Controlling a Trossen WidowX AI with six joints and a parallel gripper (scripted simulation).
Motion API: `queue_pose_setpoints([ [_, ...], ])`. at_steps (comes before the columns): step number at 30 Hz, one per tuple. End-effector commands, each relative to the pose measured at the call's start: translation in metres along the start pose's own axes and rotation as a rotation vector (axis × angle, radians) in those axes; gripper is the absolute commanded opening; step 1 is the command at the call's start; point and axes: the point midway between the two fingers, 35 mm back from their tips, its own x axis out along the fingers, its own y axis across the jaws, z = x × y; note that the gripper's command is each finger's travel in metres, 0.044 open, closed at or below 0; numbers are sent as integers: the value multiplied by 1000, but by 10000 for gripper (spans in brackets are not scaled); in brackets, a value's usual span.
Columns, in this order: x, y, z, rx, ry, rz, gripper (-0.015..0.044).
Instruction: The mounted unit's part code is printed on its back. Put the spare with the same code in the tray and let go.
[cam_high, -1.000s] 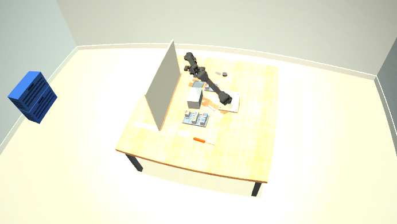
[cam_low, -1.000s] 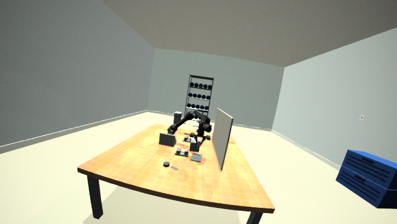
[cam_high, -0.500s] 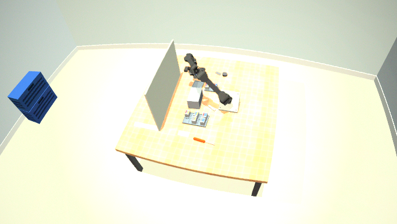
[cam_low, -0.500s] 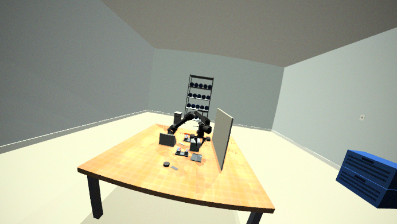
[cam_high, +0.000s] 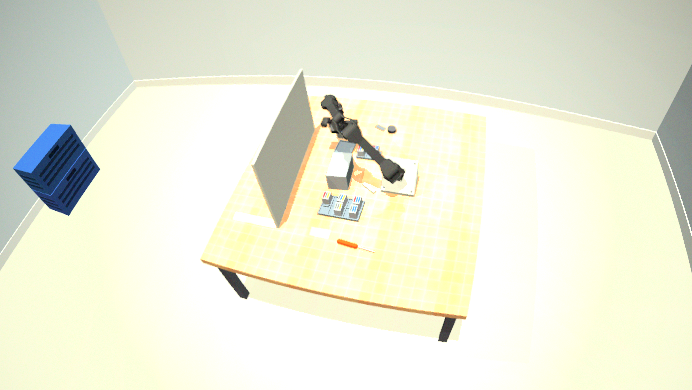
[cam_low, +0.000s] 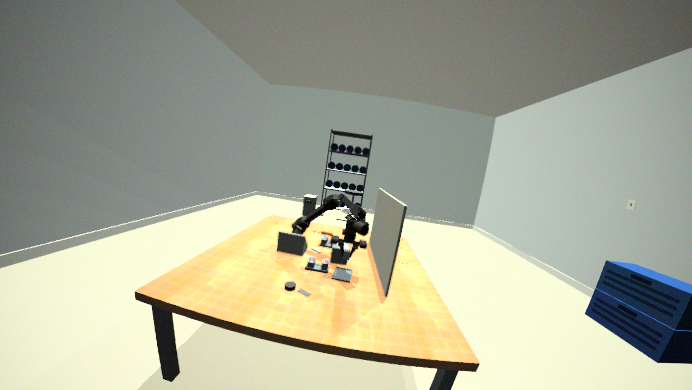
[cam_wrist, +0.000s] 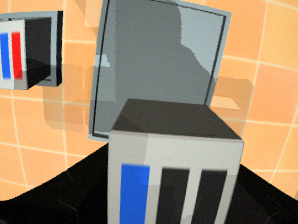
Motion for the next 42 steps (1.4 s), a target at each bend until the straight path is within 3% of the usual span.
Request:
queue_pose_setpoints([
  [1,4,0,0,4,-3,-3,0],
  [42,37,-1,0,3,-4,-4,0],
])
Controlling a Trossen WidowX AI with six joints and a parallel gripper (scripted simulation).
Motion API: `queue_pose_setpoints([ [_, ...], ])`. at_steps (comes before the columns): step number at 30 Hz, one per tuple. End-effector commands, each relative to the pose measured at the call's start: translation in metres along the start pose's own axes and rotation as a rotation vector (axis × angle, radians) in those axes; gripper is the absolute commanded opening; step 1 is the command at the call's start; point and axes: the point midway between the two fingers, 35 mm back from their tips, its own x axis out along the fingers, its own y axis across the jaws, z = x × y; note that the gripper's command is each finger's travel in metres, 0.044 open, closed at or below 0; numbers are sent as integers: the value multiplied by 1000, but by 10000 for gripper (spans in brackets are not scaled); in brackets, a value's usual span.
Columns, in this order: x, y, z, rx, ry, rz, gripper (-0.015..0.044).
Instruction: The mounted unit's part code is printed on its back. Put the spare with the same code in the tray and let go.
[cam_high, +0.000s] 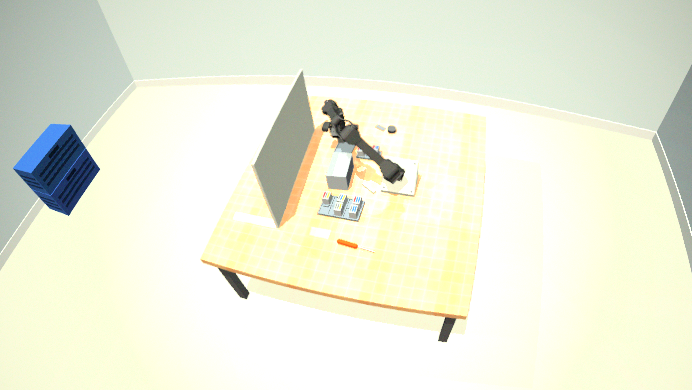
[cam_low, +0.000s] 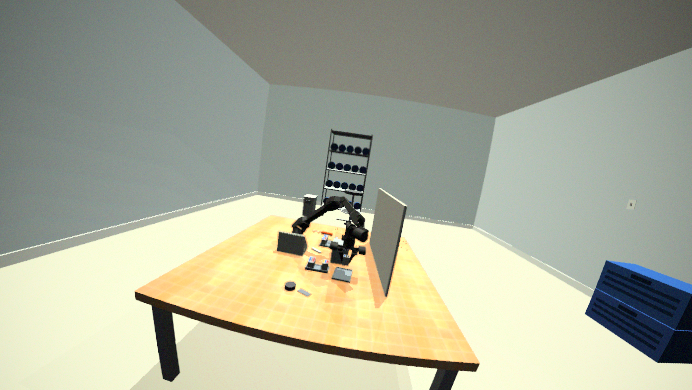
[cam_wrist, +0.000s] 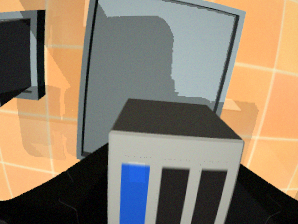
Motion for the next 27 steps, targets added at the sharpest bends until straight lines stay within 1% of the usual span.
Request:
queue_pose_setpoints([
  [1,4,0,1,4,-4,-3,0],
  [27,24,1,2,3,-5,-3,0],
])
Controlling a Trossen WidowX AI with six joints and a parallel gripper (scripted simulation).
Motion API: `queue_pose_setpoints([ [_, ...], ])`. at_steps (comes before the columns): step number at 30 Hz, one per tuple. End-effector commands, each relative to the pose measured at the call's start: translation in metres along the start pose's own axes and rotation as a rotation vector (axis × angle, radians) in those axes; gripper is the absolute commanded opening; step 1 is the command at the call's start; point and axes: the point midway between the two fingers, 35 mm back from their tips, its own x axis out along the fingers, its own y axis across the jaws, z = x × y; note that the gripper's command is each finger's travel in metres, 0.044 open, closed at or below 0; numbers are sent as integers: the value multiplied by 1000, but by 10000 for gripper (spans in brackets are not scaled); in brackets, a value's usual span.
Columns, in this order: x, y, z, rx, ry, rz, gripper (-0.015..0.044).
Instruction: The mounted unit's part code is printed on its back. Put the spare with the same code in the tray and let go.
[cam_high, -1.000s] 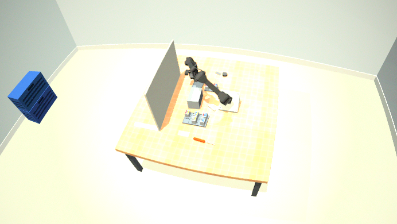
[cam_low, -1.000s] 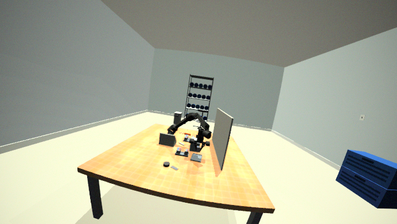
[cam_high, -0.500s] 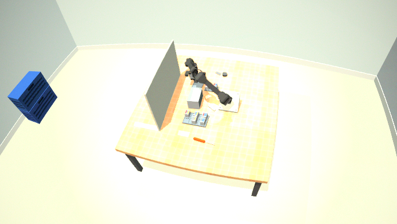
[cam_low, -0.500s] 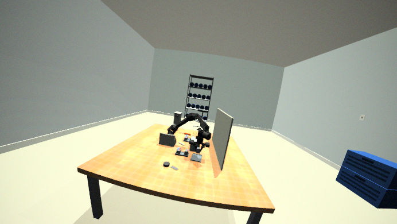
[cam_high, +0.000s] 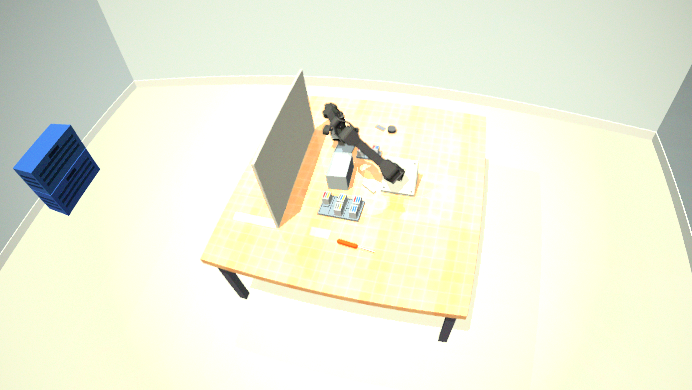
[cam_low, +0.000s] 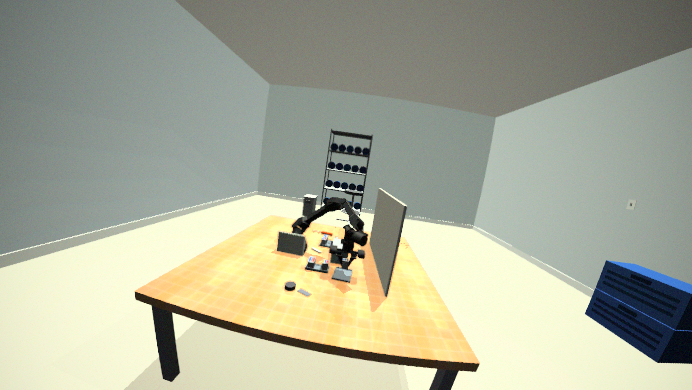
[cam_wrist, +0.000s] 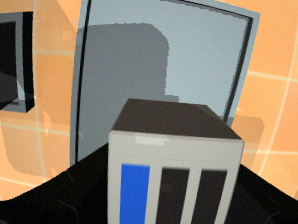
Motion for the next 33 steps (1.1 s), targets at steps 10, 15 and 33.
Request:
queue_pose_setpoints([
  [10,11,1,1,3,-5,-3,0],
  [15,15,1,2,3,-5,-3,0],
  [33,28,3,3,3,-7,-3,0],
])
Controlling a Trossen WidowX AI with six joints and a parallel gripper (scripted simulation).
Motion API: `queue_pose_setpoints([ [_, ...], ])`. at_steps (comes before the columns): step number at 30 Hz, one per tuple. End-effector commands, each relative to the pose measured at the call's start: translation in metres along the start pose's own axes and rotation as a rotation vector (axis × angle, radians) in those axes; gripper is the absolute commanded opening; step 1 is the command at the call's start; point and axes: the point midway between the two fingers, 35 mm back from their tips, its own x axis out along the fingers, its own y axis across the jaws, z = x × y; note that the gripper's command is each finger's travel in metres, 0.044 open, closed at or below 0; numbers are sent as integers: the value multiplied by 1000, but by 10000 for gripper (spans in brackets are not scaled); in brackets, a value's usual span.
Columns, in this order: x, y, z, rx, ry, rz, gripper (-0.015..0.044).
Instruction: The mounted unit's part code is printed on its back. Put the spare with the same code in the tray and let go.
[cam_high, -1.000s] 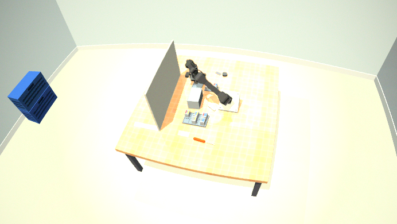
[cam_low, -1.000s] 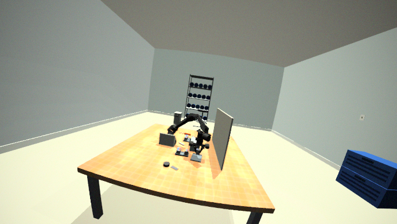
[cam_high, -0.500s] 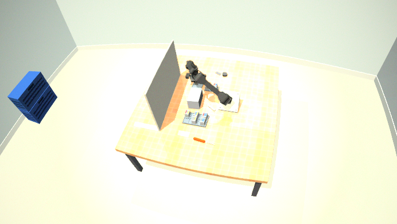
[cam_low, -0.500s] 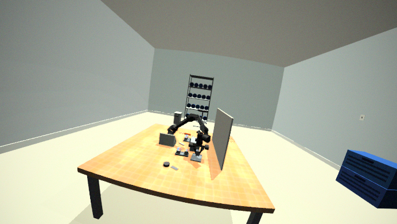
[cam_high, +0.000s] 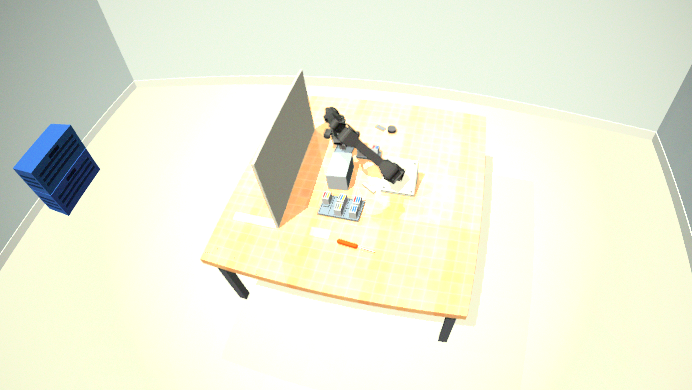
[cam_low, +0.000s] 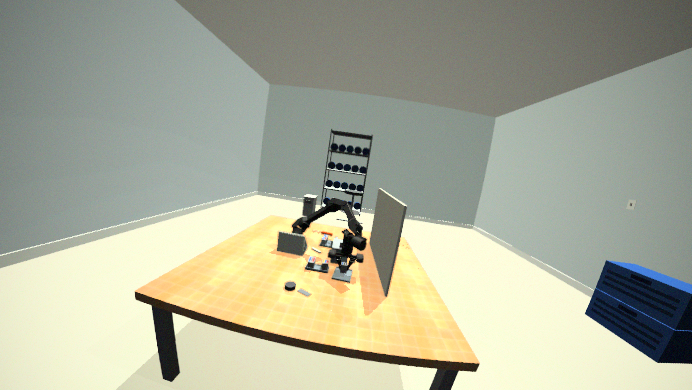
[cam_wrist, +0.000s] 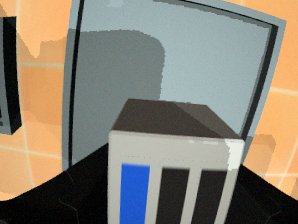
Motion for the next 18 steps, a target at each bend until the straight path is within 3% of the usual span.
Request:
queue_pose_setpoints([
  [1,4,1,1,4,-4,-3,0],
  [7,8,1,2,4,-5,-3,0],
  [18,5,1,1,0,-1,0,289],
])
